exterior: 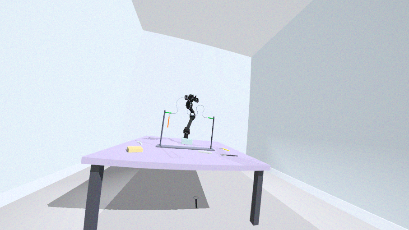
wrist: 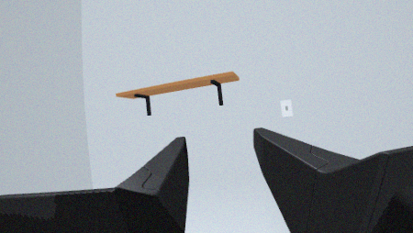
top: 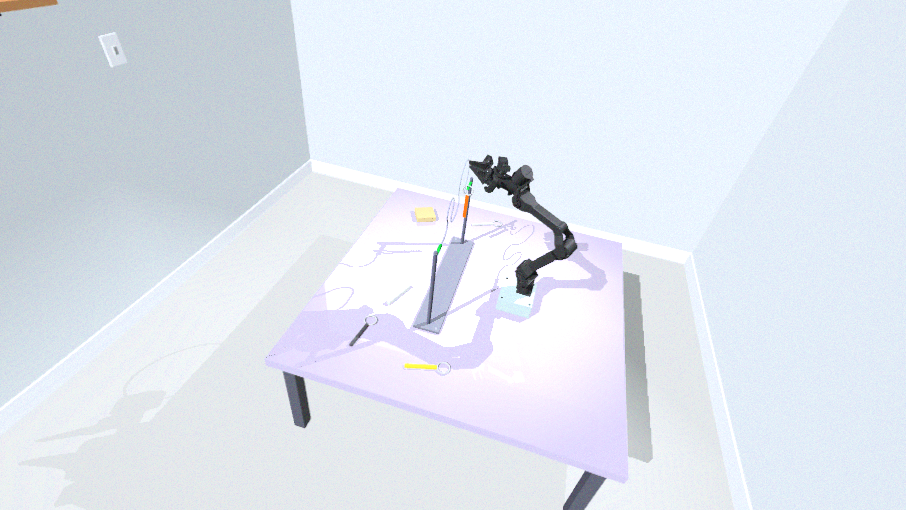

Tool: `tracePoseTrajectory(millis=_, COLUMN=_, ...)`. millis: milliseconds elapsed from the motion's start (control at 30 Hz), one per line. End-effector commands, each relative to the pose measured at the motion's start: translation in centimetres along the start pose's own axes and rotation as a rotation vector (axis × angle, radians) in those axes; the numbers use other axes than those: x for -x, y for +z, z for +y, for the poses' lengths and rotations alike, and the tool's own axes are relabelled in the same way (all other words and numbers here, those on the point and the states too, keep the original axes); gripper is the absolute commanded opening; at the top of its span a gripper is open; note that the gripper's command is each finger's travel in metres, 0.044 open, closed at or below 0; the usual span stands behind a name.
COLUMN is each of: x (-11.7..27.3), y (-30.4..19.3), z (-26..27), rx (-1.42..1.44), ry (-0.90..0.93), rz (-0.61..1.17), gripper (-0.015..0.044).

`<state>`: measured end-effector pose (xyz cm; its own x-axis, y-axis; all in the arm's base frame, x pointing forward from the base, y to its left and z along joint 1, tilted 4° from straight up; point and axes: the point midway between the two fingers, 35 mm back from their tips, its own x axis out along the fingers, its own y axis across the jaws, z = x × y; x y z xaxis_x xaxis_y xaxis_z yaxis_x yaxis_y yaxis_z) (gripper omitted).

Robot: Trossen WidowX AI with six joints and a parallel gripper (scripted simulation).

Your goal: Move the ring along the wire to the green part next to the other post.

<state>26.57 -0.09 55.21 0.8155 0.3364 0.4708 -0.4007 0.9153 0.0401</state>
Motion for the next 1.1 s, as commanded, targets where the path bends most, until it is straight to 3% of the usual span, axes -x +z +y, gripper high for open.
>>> tracePoseTrajectory(millis=0, x=1.0, y=-1.3, z=-5.0, rx=0.108, ry=-0.15, rz=0.011, gripper=0.016)
tracePoseTrajectory(millis=467, x=6.9, y=-4.4, z=-17.3, rx=0.294, ry=-0.518, rz=0.075, gripper=0.016)
tracePoseTrajectory(millis=700, x=10.3, y=-10.2, z=-22.4, rx=0.325, ry=-0.526, rz=0.181, gripper=0.016)
tracePoseTrajectory(millis=1067, x=19.9, y=-22.2, z=-26.8, rx=0.326, ry=-0.455, rz=0.369, gripper=0.016)
